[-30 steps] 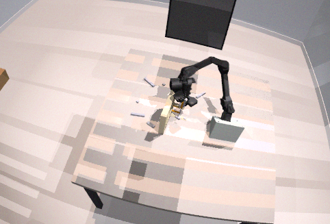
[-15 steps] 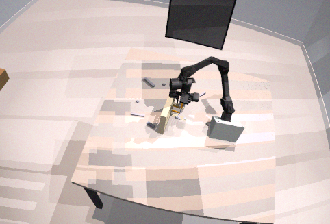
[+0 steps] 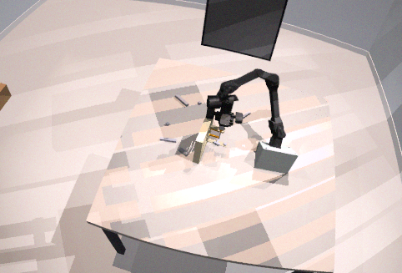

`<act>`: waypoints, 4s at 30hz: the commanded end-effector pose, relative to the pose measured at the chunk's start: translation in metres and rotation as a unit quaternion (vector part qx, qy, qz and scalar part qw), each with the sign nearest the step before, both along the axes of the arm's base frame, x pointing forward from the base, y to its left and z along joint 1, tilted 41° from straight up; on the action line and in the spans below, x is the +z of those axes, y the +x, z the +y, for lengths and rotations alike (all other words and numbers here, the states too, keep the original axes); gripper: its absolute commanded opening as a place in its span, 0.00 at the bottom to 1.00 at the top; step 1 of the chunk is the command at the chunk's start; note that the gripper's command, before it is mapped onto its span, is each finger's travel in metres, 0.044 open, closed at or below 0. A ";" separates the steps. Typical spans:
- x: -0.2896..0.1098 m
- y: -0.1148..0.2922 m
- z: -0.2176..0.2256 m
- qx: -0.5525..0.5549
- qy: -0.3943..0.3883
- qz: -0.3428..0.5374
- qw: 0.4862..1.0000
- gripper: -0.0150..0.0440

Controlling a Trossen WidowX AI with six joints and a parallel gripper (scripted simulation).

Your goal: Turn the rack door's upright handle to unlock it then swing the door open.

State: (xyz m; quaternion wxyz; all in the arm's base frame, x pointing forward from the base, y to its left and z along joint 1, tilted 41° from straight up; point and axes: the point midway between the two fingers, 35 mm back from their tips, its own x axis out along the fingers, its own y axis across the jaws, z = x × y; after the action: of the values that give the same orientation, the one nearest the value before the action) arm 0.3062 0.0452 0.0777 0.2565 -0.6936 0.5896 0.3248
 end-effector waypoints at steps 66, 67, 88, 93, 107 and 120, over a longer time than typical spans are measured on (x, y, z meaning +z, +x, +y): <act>-0.039 -0.071 0.034 -0.318 0.041 -0.273 0.907 0.28; -0.040 -0.073 0.036 -0.323 0.041 -0.277 0.904 0.28; -0.068 -0.098 0.065 -0.417 0.053 -0.357 0.834 0.28; -0.076 -0.102 0.073 -0.439 0.056 -0.376 0.814 0.28; -0.099 -0.111 0.099 -0.502 0.064 -0.429 0.748 0.28; -0.122 -0.112 0.127 -0.559 0.072 -0.478 0.674 0.28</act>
State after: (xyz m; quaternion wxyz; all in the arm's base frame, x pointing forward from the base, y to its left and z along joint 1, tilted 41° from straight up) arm 0.1928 0.1649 -0.0389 0.6764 -0.2983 0.6446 -0.1947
